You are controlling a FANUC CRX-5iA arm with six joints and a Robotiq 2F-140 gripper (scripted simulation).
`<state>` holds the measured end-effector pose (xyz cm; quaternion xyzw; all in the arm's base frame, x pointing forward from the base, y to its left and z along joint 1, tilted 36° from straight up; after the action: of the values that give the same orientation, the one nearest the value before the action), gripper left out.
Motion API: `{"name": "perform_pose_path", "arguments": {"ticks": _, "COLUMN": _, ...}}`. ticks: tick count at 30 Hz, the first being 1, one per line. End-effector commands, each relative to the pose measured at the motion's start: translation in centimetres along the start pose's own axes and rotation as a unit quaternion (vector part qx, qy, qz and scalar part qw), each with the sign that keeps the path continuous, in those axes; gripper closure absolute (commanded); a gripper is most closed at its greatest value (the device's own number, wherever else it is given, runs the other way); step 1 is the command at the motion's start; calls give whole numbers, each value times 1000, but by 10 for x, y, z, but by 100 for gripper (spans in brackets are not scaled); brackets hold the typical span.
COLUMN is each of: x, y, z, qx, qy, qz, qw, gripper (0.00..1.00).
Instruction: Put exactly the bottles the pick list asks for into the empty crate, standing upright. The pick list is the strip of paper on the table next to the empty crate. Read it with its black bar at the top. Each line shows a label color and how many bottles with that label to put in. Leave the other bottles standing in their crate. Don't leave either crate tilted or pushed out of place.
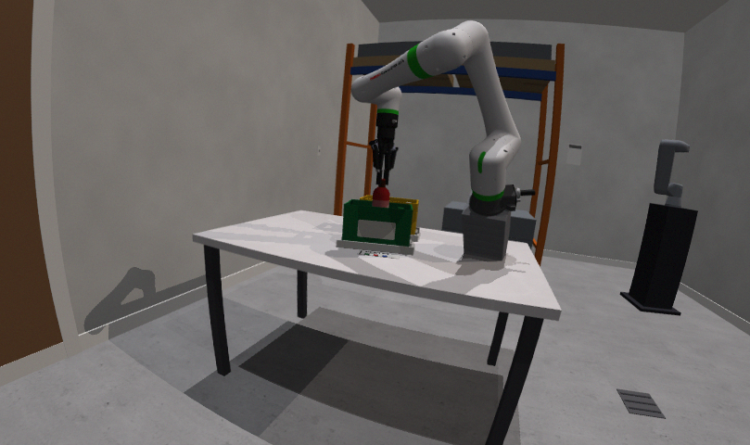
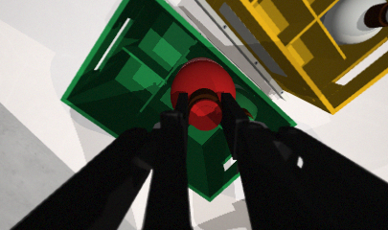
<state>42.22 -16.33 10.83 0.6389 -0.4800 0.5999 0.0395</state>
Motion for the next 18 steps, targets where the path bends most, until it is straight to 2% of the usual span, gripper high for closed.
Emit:
{"name": "perform_pose_path", "arguments": {"ticks": 1, "x": -2, "y": 0, "z": 0, "qx": 0, "qy": 1, "qz": 0, "qw": 1000, "gripper": 90}}
{"name": "perform_pose_path", "arguments": {"ticks": 18, "x": -17, "y": 0, "z": 0, "qx": 0, "qy": 1, "qz": 0, "qw": 1000, "gripper": 90}}
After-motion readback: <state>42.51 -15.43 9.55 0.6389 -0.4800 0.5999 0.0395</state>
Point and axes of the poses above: the point where the finger pads meet when closed, its own x axis back along the fingers, its own y axis across the jaws, z = x × y, the point moved 5 cm from there along x, back along the fingers, and after that the axes turned 3 degrees about -x, right-handed, at the moved point
